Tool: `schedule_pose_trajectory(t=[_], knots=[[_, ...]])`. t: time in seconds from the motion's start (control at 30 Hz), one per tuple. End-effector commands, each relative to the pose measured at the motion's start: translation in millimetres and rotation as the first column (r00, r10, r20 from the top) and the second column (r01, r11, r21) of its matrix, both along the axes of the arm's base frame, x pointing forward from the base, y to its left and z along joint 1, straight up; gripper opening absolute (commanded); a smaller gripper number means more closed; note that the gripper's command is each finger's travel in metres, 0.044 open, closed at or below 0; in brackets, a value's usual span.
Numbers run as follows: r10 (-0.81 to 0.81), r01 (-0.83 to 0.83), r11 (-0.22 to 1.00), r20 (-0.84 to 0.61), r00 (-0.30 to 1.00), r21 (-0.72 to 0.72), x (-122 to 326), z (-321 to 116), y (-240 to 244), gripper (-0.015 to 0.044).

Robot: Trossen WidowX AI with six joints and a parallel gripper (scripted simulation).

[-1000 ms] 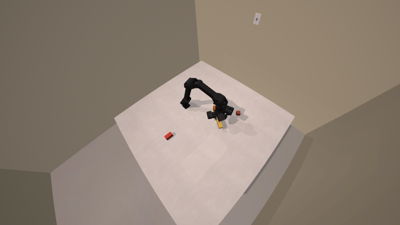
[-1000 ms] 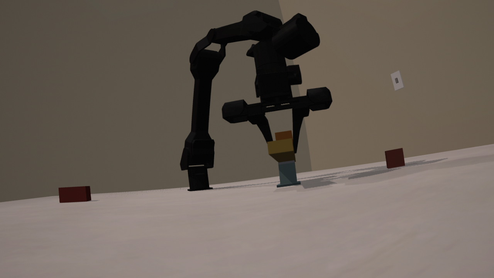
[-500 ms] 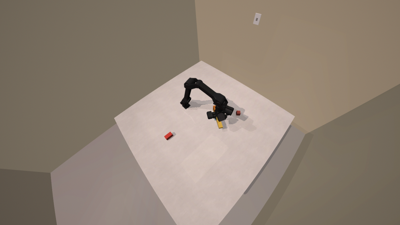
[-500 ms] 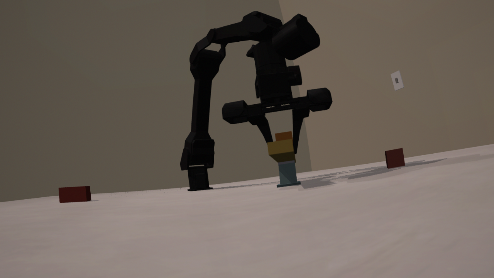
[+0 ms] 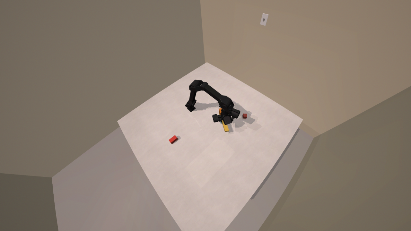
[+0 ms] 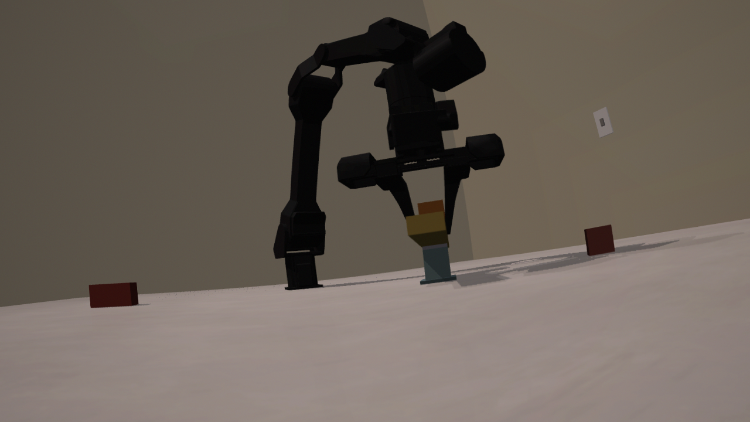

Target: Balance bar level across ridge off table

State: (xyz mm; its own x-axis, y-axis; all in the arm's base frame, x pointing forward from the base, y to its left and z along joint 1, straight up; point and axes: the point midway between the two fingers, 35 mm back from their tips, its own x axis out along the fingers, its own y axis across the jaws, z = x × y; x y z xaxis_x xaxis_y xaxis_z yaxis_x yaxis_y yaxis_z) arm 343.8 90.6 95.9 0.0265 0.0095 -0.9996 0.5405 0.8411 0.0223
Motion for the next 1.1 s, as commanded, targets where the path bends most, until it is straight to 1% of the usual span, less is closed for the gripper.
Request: schedule_pose_trajectory(t=[0.0, 1.07], knots=[[0.003, -0.003, 1.000, 0.002, 1.000, -0.002, 0.3, -0.6, -0.3, 0.0000], [0.003, -0.003, 1.000, 0.002, 1.000, -0.002, 0.2, -3.3, -0.5, 0.0000]])
